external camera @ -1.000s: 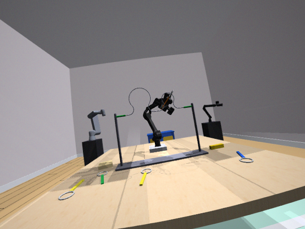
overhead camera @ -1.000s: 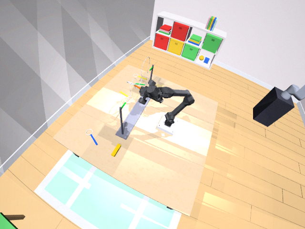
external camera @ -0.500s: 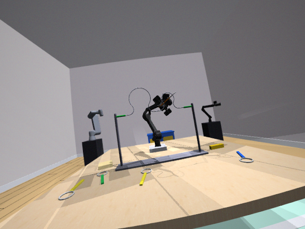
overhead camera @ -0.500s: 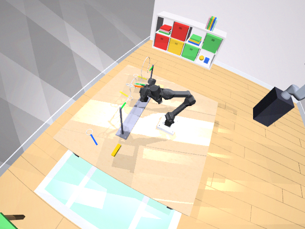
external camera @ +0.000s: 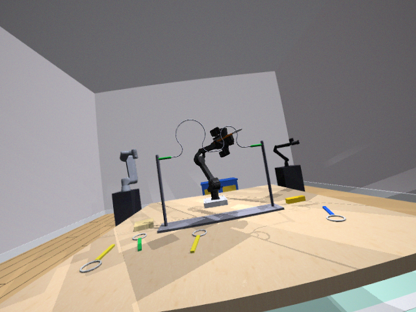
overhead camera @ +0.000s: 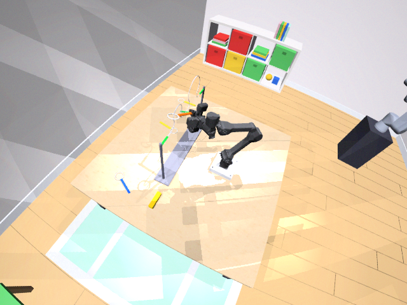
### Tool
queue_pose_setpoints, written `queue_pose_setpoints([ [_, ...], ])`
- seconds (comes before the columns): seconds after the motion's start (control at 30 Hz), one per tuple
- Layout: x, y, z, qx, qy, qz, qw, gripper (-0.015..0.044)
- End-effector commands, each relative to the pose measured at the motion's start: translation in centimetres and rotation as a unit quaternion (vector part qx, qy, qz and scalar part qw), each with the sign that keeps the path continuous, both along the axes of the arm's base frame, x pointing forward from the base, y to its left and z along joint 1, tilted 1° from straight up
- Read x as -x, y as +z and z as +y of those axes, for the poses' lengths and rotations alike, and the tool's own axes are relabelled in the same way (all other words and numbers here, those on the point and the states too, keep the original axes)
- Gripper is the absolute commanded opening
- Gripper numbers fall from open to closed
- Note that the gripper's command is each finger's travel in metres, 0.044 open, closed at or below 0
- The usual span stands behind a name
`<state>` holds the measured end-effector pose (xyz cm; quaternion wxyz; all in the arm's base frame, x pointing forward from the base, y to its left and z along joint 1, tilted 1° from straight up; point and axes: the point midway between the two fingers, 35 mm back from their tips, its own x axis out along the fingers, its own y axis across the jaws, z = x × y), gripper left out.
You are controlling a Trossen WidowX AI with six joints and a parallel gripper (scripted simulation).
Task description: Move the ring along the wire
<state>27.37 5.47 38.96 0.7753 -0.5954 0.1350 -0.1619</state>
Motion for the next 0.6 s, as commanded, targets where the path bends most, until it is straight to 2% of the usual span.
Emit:
queue_pose_setpoints([
  [0.0, 0.1, 0.5, -0.3, 0.036, -0.003, -0.005, 0.999, -0.0150],
  [0.57, 0.1, 2.6, -0.5, 0.199, -0.003, -0.019, 0.980, -0.0150],
])
